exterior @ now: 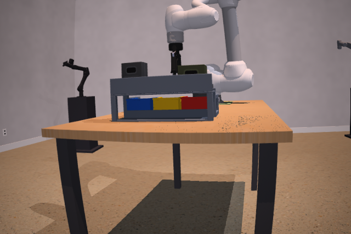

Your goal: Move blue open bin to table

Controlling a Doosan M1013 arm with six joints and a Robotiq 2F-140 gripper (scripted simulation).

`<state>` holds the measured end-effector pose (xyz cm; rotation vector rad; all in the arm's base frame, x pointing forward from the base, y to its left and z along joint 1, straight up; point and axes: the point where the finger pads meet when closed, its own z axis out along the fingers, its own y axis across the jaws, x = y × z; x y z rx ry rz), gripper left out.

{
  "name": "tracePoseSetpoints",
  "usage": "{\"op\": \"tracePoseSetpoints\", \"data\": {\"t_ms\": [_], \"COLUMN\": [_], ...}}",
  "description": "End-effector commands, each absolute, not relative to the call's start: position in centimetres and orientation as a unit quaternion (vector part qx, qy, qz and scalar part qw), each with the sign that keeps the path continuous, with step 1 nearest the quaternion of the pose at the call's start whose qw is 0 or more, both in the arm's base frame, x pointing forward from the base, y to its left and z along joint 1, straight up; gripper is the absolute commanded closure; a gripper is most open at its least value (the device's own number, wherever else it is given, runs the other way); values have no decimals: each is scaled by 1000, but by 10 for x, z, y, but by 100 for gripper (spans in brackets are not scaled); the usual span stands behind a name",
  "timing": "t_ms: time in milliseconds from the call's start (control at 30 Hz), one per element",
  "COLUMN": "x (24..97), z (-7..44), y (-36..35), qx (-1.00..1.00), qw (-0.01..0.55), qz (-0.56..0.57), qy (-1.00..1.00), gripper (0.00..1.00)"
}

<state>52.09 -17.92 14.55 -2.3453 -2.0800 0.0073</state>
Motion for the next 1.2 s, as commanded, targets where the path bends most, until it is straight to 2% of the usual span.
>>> {"op": "tracePoseSetpoints", "data": {"t_ms": [0,200,600,767,1167], "x": [521,566,566,612,612], "z": [146,145,145,144,144], "y": [-179,-200,-200,-221,-221], "qx": [-748,-748,-748,-748,-748], "qw": [3,3,3,3,3], "qz": [2,2,2,2,2], "qy": [-664,-664,-664,-664,-664], "gripper": [43,43,43,43,43]}}
